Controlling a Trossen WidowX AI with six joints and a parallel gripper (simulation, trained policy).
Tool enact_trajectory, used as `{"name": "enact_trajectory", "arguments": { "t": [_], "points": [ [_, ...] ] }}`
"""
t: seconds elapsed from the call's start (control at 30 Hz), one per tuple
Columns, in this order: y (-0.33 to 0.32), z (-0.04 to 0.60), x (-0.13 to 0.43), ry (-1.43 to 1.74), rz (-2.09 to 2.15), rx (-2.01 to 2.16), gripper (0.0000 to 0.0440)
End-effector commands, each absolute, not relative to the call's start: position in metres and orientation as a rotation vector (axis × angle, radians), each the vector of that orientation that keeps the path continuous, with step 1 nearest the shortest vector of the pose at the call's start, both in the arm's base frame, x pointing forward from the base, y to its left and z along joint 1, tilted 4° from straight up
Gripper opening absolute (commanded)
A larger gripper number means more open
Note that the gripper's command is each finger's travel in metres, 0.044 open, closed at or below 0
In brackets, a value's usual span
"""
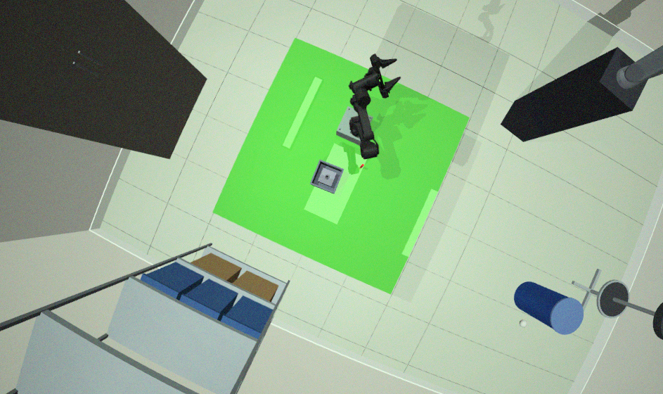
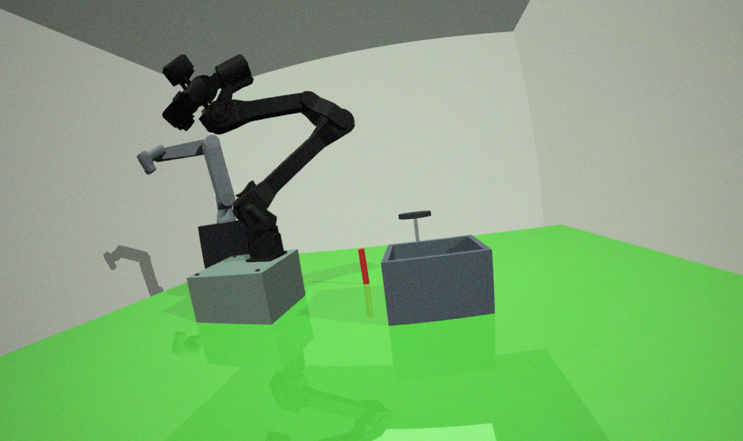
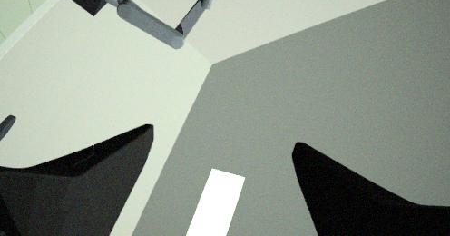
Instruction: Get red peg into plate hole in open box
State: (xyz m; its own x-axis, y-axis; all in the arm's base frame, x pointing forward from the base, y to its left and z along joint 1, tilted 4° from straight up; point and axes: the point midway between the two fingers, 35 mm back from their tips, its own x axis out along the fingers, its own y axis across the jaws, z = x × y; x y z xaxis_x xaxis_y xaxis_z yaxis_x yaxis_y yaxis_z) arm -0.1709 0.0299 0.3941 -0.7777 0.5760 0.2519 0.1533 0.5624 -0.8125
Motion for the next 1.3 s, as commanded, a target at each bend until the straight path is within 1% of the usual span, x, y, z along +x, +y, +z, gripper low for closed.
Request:
{"name": "enact_trajectory", "arguments": {
  "t": [0.0, 0.1, 0.4, 0.7, 1.0, 1.27],
  "points": [
    [0.027, 0.396, -0.172, -2.309, 1.124, -0.565, 0.0414],
    [0.010, 0.400, -0.178, -2.380, 1.093, -0.486, 0.0440],
    [-0.049, 0.397, -0.189, -2.646, 0.880, -0.243, 0.0440],
    [-0.107, 0.390, -0.183, -2.834, 0.607, 0.048, 0.0440],
    [-0.161, 0.379, -0.161, -2.921, 0.290, 0.367, 0.0440],
    [-0.202, 0.368, -0.131, -2.903, -0.009, 0.656, 0.0440]
  ]
}}
